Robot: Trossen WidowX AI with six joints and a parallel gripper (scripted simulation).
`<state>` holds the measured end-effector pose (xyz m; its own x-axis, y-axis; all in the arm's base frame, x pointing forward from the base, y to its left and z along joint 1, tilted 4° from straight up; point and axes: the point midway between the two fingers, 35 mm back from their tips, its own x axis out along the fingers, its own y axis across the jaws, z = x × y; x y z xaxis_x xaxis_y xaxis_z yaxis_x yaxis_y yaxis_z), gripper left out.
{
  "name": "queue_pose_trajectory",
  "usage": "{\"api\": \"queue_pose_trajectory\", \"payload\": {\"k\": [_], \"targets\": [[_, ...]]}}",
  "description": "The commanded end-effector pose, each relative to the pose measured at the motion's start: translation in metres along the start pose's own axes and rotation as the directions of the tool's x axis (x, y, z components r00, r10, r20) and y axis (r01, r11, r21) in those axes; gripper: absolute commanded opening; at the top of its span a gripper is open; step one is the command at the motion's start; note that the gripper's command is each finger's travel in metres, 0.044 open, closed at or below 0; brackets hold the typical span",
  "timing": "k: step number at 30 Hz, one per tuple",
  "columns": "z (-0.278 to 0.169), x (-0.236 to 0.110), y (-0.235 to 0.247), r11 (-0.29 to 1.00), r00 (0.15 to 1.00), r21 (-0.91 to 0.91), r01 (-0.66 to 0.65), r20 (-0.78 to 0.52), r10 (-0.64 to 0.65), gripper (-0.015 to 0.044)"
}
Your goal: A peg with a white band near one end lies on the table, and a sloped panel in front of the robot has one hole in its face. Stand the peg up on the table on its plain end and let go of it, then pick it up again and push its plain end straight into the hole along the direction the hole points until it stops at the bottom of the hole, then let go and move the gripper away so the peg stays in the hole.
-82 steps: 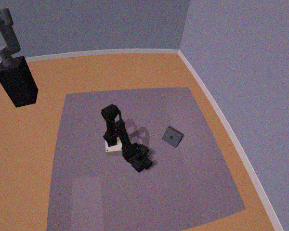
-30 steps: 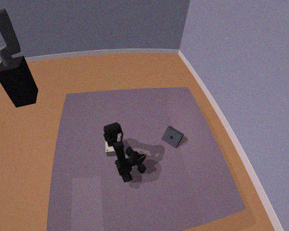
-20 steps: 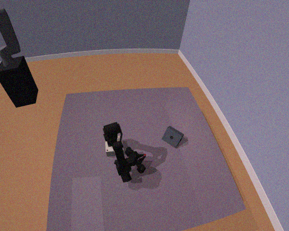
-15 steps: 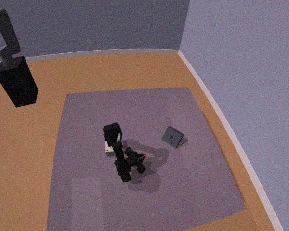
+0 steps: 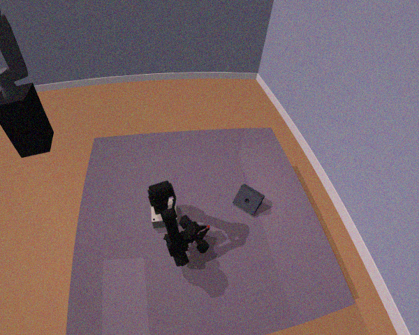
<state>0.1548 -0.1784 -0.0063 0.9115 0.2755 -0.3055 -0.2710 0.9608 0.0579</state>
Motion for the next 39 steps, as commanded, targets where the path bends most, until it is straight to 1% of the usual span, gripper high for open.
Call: {"api": "queue_pose_trajectory", "payload": {"k": [1,39], "targets": [[-0.0001,-0.0010,0.0001,1.000,1.000,-0.001,-0.001,-0.001,0.001,0.0049],[-0.0049,-0.0072,0.0010,0.999,0.999,0.034,0.010,0.036,-0.011,0.0049]]}}
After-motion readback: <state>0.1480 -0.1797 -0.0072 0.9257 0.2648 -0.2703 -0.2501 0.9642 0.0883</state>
